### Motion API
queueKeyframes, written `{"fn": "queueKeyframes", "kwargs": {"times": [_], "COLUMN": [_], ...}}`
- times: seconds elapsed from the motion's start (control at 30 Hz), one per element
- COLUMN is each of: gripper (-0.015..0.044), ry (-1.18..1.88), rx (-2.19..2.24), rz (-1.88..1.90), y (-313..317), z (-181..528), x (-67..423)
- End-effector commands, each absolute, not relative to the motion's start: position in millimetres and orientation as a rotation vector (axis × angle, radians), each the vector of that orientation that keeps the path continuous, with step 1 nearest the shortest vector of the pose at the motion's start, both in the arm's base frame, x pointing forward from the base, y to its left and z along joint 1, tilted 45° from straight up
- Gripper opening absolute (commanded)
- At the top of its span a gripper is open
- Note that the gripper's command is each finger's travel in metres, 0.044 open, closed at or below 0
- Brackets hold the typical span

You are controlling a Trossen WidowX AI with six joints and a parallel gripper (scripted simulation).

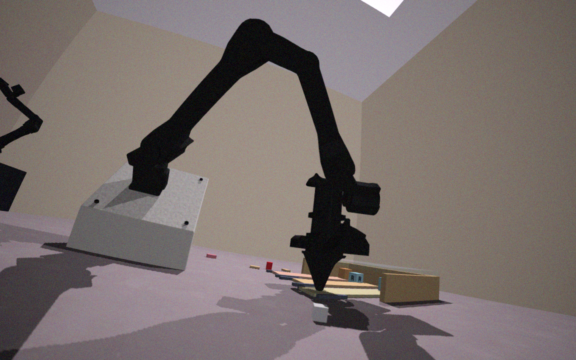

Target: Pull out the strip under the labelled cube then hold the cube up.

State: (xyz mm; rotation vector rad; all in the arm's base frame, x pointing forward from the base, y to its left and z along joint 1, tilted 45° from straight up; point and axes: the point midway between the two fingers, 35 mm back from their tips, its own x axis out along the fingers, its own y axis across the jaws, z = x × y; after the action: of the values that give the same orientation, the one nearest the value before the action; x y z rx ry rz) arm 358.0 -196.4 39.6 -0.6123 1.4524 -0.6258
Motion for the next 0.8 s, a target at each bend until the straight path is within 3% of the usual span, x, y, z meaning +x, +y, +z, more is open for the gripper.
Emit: {"fn": "queueKeyframes", "kwargs": {"times": [0.0,0.77], "gripper": [0.0,0.0], "ry": [1.476,1.478], "rx": [-0.609,-0.609], "rz": [-0.626,-0.626], "y": [-200,-200], "z": [36,35], "x": [345,311]}}
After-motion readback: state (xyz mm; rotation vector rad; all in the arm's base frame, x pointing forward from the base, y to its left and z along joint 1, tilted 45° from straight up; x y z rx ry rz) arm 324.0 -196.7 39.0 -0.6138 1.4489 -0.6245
